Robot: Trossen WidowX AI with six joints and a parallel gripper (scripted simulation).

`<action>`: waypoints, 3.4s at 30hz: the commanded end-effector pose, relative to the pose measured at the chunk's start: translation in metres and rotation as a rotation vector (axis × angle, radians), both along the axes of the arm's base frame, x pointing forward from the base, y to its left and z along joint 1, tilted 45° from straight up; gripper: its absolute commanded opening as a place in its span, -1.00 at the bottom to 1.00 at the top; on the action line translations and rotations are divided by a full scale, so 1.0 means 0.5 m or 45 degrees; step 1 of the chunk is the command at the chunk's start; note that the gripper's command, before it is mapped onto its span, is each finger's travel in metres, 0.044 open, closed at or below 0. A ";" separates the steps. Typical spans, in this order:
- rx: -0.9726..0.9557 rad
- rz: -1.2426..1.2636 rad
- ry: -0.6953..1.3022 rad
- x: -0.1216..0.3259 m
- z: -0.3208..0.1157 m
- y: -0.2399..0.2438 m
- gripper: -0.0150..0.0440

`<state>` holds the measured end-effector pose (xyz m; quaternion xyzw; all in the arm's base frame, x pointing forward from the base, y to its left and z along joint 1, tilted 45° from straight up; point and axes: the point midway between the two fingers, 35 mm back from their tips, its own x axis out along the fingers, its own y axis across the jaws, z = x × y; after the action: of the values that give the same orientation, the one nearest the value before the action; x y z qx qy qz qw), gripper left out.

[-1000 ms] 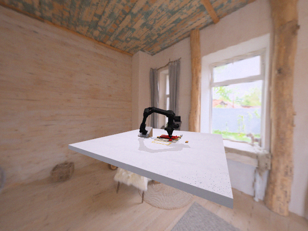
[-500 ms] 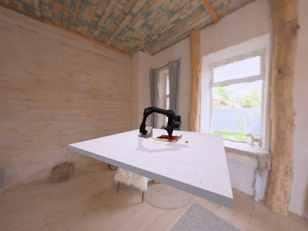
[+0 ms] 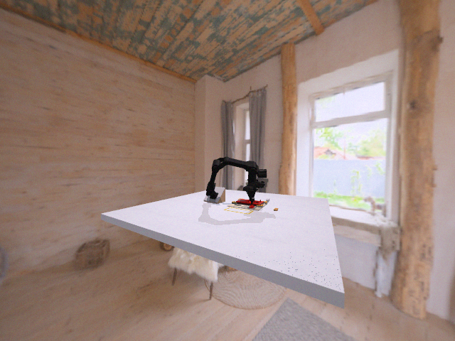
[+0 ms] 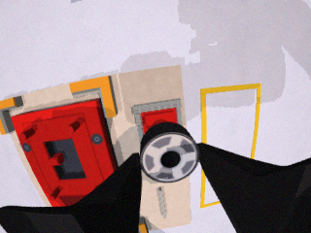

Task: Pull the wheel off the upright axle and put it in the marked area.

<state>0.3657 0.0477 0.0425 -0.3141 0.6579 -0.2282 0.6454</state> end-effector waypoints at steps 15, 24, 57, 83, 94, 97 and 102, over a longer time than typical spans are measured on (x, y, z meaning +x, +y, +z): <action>0.007 -0.002 -0.011 -0.001 0.012 0.012 -0.49; 0.008 -0.001 -0.010 -0.003 0.051 0.048 -0.49; 0.002 -0.001 -0.006 -0.105 0.196 -0.085 -0.49; 0.002 -0.001 -0.008 -0.095 0.073 -0.208 -0.49; 0.002 -0.012 -0.003 -0.099 0.054 -0.226 -0.22; 0.002 -0.012 -0.003 -0.099 0.054 -0.226 0.04; 0.002 -0.011 -0.003 -0.098 0.057 -0.223 0.49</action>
<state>0.3164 -0.0655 0.0694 -0.3112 0.6589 -0.2298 0.6451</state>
